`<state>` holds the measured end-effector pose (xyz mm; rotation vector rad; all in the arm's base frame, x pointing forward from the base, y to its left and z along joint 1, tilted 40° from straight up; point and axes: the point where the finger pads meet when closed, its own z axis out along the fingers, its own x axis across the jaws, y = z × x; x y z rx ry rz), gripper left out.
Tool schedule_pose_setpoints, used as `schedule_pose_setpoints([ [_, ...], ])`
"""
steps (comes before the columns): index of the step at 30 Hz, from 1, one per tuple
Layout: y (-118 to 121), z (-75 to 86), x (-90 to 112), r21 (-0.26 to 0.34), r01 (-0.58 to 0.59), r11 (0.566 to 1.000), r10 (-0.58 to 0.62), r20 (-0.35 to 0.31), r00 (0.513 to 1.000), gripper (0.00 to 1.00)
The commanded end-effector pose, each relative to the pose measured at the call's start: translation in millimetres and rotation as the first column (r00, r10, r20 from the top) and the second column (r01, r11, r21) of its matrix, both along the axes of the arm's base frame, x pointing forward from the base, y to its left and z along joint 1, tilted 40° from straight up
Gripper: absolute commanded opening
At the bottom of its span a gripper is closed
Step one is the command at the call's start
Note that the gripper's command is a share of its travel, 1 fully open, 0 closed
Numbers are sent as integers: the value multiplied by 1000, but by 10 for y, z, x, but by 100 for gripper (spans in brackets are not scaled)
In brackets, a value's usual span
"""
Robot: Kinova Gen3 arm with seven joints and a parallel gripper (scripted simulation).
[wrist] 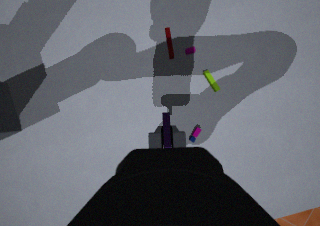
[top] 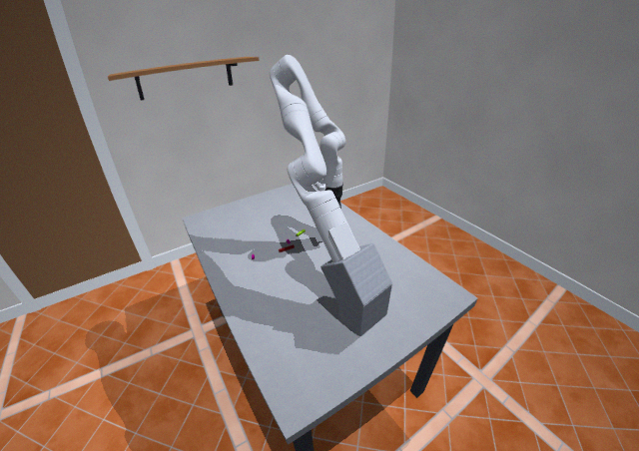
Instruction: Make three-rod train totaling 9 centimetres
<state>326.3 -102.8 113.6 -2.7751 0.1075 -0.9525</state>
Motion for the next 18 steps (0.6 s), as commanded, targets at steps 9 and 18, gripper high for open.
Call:
schedule_pose_setpoints([
  [9,-40,133,195,89,138,986,-135,-34,990,24],
  [18,9,428,548,262,376,889,-353,-130,926,24],
])
